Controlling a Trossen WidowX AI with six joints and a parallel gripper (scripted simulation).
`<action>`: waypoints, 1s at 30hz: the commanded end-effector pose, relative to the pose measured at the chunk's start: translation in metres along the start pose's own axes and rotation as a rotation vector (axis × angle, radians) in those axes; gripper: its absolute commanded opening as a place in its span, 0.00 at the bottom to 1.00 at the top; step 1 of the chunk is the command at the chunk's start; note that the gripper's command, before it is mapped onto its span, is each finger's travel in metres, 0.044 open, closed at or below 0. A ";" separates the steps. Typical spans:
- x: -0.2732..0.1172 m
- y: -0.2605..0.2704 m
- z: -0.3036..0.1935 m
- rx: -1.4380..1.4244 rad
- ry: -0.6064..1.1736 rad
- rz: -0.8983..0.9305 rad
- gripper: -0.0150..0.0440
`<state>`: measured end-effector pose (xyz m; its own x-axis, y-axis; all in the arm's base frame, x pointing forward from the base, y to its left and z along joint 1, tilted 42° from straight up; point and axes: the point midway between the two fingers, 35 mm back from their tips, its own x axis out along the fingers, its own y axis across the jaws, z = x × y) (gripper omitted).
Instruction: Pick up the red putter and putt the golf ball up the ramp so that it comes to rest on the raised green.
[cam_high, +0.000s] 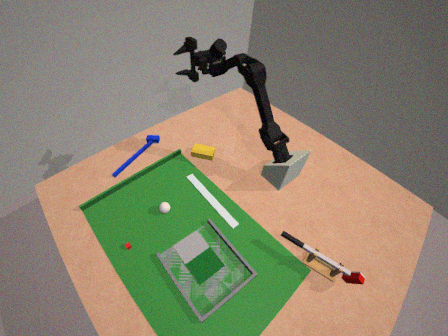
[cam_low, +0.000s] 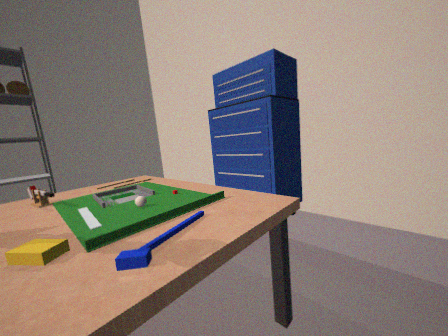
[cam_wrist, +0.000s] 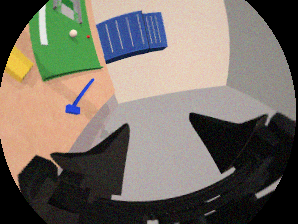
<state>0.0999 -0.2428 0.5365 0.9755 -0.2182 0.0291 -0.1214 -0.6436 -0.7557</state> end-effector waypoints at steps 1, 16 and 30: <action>0.001 0.001 0.000 0.006 0.001 -0.007 0.98; 0.115 0.051 -0.011 0.612 -0.086 -0.330 1.00; 0.270 0.109 0.076 1.192 -0.208 -0.254 1.00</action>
<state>0.3212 -0.3219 0.4483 0.9575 0.0119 0.2880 0.2702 0.3110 -0.9112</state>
